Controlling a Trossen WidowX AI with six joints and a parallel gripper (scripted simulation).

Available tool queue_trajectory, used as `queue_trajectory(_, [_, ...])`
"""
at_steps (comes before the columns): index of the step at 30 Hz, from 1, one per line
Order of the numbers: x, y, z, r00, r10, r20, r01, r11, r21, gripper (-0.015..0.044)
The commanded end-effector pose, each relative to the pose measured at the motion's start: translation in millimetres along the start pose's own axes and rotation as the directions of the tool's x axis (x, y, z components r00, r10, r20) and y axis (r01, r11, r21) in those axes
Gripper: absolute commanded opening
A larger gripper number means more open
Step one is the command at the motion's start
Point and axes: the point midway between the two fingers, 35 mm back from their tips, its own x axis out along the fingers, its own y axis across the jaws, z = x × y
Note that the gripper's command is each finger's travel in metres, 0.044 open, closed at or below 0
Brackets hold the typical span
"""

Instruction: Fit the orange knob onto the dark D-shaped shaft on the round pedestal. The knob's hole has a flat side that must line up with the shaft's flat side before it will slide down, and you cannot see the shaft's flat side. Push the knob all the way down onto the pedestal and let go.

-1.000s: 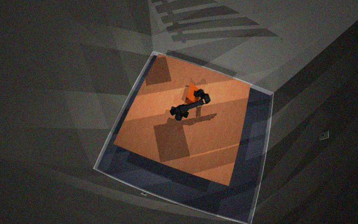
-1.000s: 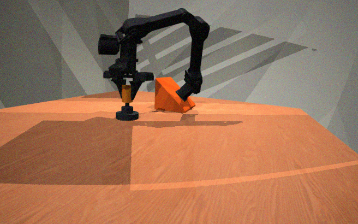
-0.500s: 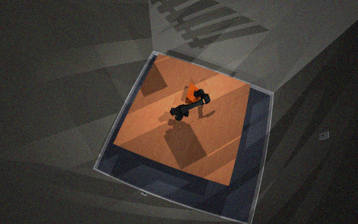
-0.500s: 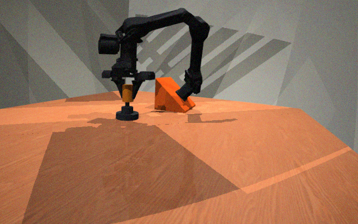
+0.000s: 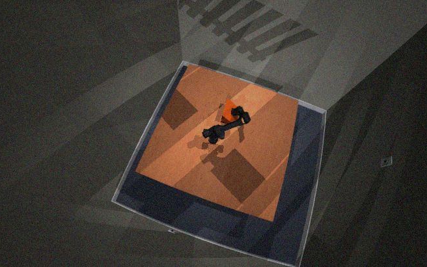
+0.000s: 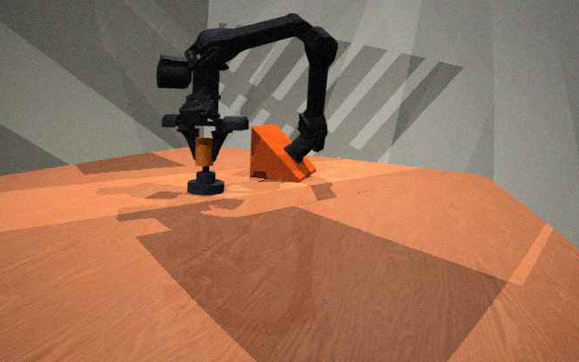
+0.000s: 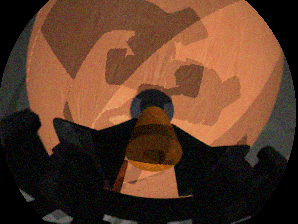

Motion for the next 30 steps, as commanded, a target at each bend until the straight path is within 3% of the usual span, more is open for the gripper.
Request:
queue_trajectory(1, [0.1, -1.5, 1.2, 1.000, -0.001, 0.007, 0.001, 1.000, -0.001, 0.0000])
queue_trajectory(10, [-4.6, -0.8, -0.1, 1.000, -0.002, 0.007, 0.002, 1.000, -0.010, 0.0000])
queue_trajectory(17, [-6.1, 1.9, -2.9, 1.000, -0.001, 0.007, 0.003, 0.978, -0.208, 0.0000])
queue_trajectory(30, [0.2, 2.5, -3.8, 1.000, -0.001, 0.007, 0.003, 0.978, -0.208, 0.0000])
